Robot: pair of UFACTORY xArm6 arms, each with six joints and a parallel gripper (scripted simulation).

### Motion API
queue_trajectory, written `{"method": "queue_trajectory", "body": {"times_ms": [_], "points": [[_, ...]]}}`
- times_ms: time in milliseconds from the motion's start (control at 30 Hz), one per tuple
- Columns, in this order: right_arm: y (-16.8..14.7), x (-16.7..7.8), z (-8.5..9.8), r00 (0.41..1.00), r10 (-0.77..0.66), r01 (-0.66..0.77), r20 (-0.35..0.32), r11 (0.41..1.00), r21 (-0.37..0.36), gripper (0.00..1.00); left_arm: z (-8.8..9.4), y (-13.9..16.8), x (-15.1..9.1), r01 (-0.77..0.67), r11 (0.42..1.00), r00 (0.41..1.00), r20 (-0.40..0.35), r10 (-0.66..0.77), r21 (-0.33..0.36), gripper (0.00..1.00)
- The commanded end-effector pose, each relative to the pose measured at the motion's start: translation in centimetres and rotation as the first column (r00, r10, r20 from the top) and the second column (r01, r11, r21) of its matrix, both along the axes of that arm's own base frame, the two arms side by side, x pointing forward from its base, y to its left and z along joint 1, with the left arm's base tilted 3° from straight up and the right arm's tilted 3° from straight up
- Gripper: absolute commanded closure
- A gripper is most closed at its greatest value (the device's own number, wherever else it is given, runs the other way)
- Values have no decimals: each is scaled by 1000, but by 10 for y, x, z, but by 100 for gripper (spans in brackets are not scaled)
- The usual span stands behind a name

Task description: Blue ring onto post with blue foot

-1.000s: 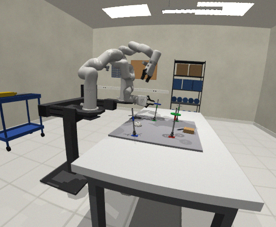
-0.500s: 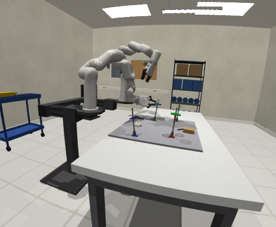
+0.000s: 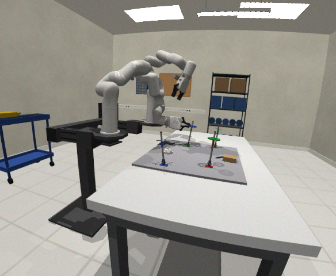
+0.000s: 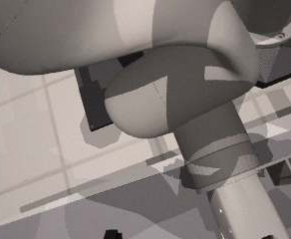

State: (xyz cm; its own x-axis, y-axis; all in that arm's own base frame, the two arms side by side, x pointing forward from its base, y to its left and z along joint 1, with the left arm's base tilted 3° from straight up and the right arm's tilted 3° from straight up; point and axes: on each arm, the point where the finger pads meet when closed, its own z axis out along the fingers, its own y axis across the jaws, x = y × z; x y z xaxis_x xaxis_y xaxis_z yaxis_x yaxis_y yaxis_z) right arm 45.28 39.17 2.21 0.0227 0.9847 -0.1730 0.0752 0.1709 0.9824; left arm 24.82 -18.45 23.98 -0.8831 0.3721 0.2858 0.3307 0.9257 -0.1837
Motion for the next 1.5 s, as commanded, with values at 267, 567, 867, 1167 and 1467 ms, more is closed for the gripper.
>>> {"method": "queue_trajectory", "body": {"times_ms": [267, 567, 867, 1167, 1467], "points": [[3, 0, 15, 1000, 2, -2, 1, 1000, 2, 100, 1, 0, 1, 0, 1000, 1000, 2, 0, -1, 0], [5, 1, 25, 1000, 4, -4, 0, 1000, 2, 100, 1, 0, 1, 0, 1000, 1000, 2, 0, -1, 0], [7, 1, 39, 1000, 6, -6, 0, 1000, 2, 100, 1, 0, 1, 0, 1000, 1000, 2, 0, -1, 0], [8, 1, 50, 1000, 8, -8, -1, 1000, 2, 100, 1, 0, 1, 0, 1000, 1000, 2, 0, -1, 0], [11, 1, 63, 1000, 10, -10, -1, 1000, 3, 100, 1, 0, 1, 0, 1000, 1000, 2, 0, -1, 0]]}}
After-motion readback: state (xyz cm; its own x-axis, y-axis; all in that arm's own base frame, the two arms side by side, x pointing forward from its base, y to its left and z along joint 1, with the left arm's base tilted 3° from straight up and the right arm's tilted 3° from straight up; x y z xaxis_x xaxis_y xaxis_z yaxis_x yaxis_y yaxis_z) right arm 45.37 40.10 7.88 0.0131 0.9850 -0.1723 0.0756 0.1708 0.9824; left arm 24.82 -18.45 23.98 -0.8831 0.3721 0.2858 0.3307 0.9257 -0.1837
